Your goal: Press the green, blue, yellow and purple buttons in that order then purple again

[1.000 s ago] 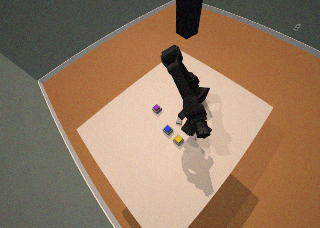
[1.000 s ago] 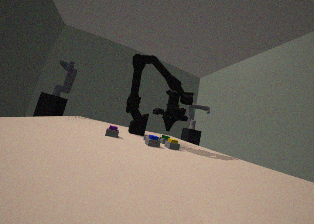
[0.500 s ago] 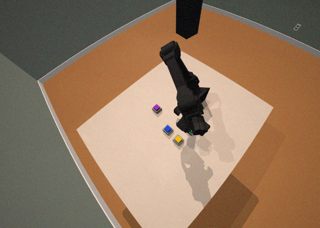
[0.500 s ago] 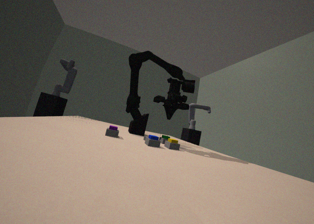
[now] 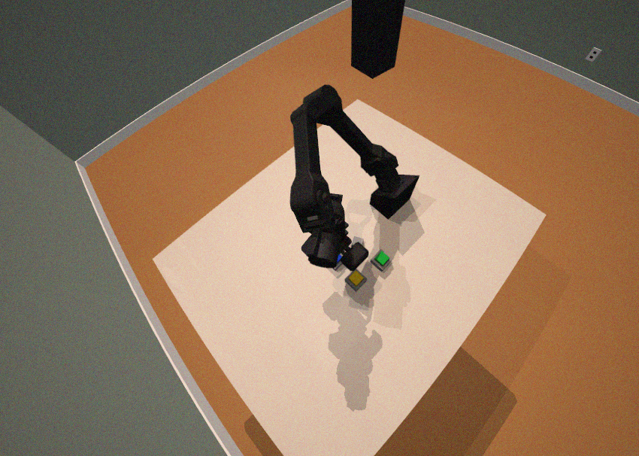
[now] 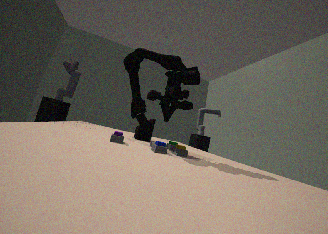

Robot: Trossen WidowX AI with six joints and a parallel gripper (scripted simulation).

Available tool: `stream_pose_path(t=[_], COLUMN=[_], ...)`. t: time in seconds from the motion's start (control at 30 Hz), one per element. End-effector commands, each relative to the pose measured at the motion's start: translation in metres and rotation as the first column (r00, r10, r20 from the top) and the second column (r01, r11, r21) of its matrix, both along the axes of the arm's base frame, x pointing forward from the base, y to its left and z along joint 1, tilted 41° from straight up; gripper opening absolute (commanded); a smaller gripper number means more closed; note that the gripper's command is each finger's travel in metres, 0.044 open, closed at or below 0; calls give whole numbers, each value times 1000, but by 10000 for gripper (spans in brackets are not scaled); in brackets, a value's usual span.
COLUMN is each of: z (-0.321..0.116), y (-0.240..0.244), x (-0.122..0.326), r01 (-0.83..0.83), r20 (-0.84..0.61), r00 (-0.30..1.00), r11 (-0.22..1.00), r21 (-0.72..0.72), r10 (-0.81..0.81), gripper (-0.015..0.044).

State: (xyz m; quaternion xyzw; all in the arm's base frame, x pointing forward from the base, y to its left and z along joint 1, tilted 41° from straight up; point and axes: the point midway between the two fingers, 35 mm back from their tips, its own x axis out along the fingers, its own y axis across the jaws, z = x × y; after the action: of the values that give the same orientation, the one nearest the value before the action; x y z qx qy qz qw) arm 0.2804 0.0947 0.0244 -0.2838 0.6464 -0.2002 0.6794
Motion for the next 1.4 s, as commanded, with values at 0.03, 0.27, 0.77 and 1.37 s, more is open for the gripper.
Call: stream_pose_path(t=[0.03, 0.27, 0.77, 1.37], z=[-32, -41, -60, -66], y=[-32, -40, -56, -62], x=[5, 5, 7, 7], r01=[-5, -5, -5, -5], r20=[-6, -6, -6, -6], r00=[1000, 1000, 1000, 1000], r11=[1000, 1000, 1000, 1000], r21=[-12, -13, -14, -15], r10=[5, 5, 5, 5], gripper=[20, 20, 20, 20])
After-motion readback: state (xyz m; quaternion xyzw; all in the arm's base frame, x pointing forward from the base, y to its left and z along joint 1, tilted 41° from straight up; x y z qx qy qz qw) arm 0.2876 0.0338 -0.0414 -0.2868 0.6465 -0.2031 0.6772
